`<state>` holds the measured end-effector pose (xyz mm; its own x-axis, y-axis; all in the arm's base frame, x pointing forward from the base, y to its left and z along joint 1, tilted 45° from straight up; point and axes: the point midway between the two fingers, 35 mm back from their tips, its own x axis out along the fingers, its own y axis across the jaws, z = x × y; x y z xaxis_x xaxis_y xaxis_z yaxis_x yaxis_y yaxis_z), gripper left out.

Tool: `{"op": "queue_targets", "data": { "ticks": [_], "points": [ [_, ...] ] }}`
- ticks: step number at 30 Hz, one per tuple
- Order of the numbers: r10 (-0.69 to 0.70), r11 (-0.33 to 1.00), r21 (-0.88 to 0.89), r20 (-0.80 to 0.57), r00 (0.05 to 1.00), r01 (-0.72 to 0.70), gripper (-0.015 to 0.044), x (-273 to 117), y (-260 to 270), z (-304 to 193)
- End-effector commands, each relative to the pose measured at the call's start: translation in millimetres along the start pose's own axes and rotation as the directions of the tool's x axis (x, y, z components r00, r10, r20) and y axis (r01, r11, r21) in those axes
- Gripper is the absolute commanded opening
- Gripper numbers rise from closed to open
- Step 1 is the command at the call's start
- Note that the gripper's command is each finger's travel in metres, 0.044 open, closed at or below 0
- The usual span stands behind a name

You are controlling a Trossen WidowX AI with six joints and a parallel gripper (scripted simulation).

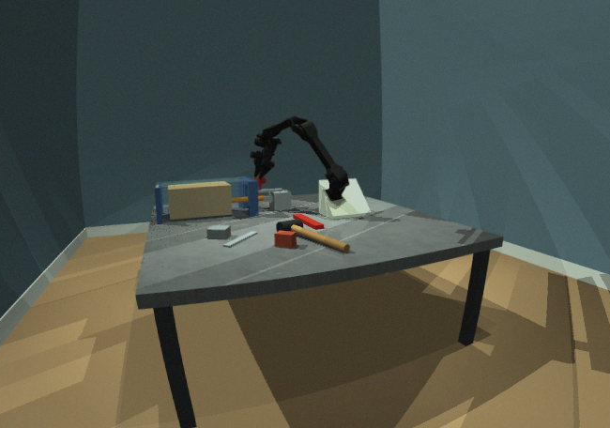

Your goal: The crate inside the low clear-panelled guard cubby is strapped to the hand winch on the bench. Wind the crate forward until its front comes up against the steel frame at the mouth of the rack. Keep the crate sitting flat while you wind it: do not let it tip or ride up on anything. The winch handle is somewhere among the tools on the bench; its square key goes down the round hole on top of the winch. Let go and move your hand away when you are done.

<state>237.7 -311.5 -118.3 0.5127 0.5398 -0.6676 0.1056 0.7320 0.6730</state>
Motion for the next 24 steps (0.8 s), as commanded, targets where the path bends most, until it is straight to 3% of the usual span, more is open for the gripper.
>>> {"op": "queue_targets", "data": {
  "ticks": [1, 18, 24],
  "points": [
    [0.007, 1.000, 0.009, 0.002, 1.000, -0.007, 0.0440, 6.8, 2.0, -3.6],
    [0.008, 1.000, 0.009, 0.002, 1.000, -0.008, 0.0440, 27.5, 4.1, -14.5],
    [0.002, 1.000, 0.000, -0.002, 1.000, -0.002, 0.0282, 25.0, 2.3, -12.8]
  ]
}}
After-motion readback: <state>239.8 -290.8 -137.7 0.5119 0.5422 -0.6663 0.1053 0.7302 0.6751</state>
